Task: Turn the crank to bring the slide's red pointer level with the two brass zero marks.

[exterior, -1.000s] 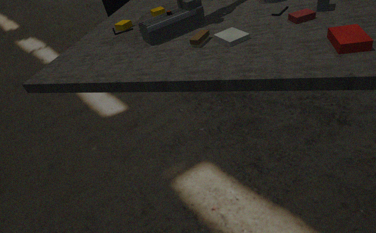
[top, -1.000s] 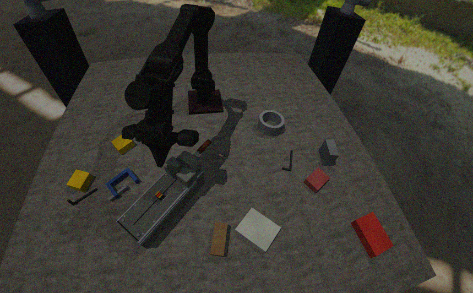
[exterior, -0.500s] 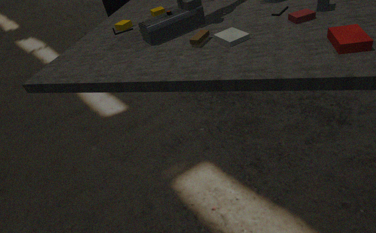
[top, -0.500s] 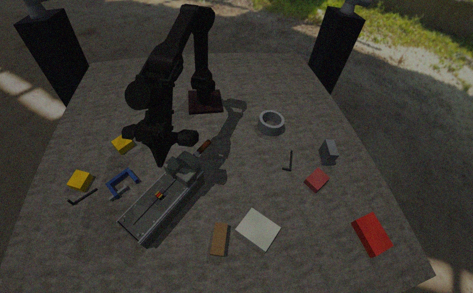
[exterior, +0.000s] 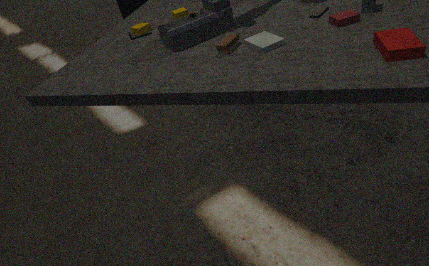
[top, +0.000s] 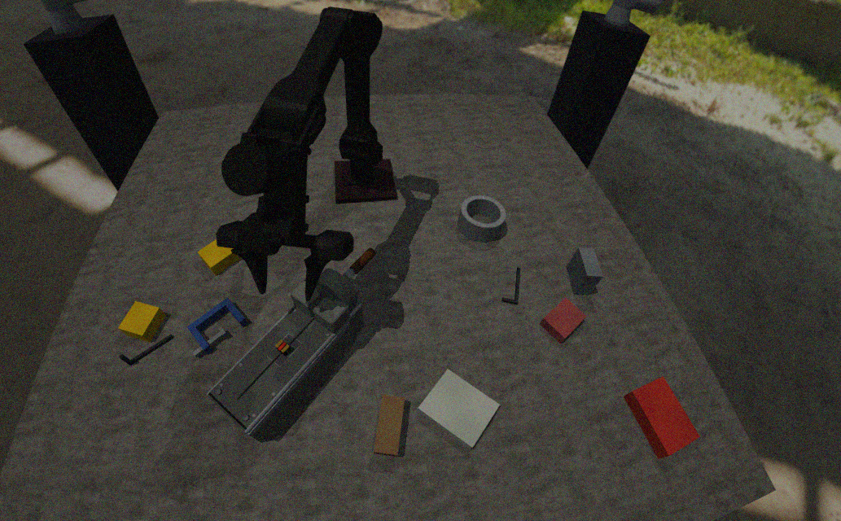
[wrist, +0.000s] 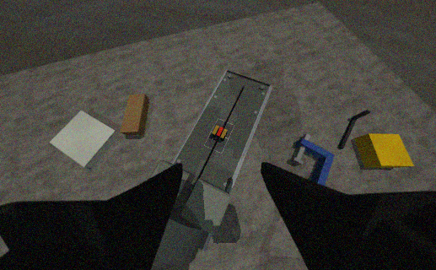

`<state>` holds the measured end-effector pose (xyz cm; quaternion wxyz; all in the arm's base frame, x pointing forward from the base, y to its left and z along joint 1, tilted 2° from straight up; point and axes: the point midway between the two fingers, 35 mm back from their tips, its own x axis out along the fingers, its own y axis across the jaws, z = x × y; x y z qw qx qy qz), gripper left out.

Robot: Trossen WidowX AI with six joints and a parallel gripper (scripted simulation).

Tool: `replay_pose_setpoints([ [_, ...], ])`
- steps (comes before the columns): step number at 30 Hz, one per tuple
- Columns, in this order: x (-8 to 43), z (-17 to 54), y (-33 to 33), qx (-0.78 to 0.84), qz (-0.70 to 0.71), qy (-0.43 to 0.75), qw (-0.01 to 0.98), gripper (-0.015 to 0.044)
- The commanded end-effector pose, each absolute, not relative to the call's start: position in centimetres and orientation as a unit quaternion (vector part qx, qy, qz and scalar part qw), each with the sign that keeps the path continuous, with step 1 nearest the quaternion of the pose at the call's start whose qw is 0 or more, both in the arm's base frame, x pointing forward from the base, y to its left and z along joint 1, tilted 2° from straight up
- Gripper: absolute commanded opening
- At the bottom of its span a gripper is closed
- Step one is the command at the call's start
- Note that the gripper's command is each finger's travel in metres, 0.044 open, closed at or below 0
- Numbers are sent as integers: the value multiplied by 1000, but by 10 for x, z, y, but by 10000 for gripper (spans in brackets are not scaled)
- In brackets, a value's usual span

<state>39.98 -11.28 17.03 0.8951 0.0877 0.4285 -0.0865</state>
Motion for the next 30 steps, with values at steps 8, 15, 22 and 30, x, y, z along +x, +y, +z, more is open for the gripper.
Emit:
replay_pose_setpoints([
  [8, 398, 216, -114, 88, -87, 428, 895, 440],
  [15, 397, 224, -114, 88, -87, 428, 895, 440],
  [22, 397, 224, -114, 88, -87, 428, 895, 440],
  [30, 397, 224, -114, 88, -87, 428, 895, 440],
])
